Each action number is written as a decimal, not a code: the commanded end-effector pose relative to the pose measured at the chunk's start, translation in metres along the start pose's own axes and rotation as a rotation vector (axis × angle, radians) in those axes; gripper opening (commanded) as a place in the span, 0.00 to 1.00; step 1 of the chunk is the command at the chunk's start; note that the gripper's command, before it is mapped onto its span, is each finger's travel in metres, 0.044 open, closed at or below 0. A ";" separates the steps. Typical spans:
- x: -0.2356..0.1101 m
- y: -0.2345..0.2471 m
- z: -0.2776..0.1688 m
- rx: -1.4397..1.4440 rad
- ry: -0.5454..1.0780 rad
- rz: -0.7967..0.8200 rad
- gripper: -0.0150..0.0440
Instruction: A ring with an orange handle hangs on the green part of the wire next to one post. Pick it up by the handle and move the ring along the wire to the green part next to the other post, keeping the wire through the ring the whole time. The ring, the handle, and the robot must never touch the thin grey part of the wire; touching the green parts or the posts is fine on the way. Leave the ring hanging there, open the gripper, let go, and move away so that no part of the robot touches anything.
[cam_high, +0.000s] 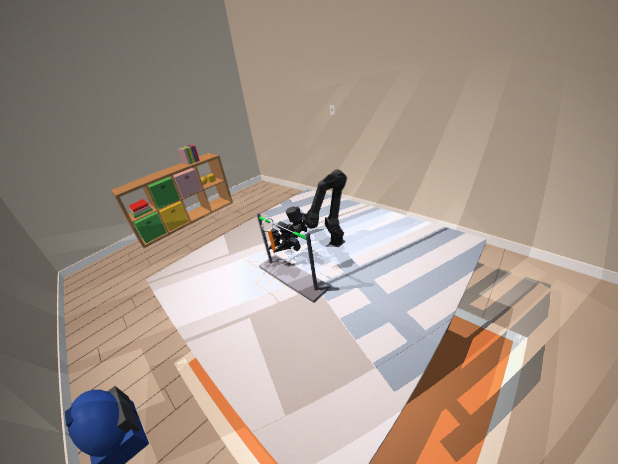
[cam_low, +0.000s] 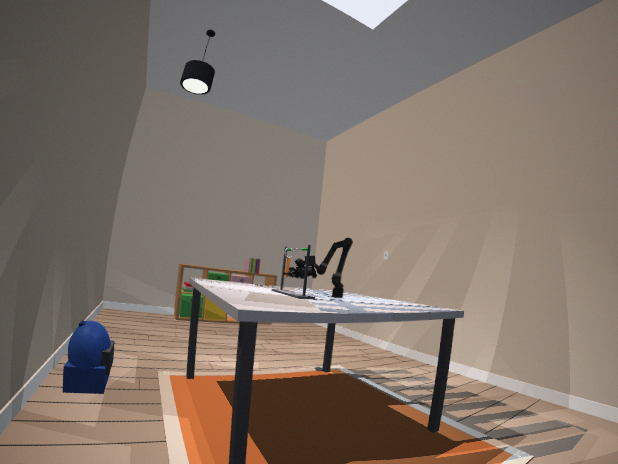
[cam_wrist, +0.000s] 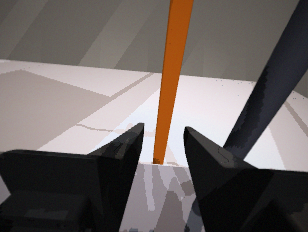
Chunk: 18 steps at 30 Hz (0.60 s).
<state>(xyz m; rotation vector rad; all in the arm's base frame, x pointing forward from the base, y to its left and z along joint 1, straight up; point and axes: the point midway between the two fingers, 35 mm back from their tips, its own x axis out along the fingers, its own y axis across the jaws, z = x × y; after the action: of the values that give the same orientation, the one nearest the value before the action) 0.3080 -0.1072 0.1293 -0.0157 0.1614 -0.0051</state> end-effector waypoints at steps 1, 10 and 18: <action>0.009 0.000 -0.001 0.006 -0.001 -0.001 0.53; 0.023 0.002 -0.003 0.007 -0.003 -0.001 0.53; 0.024 0.002 -0.003 0.007 -0.003 -0.001 0.53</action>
<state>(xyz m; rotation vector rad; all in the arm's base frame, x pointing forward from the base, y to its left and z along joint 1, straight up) 0.3292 -0.1043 0.1237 -0.0152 0.1569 -0.0040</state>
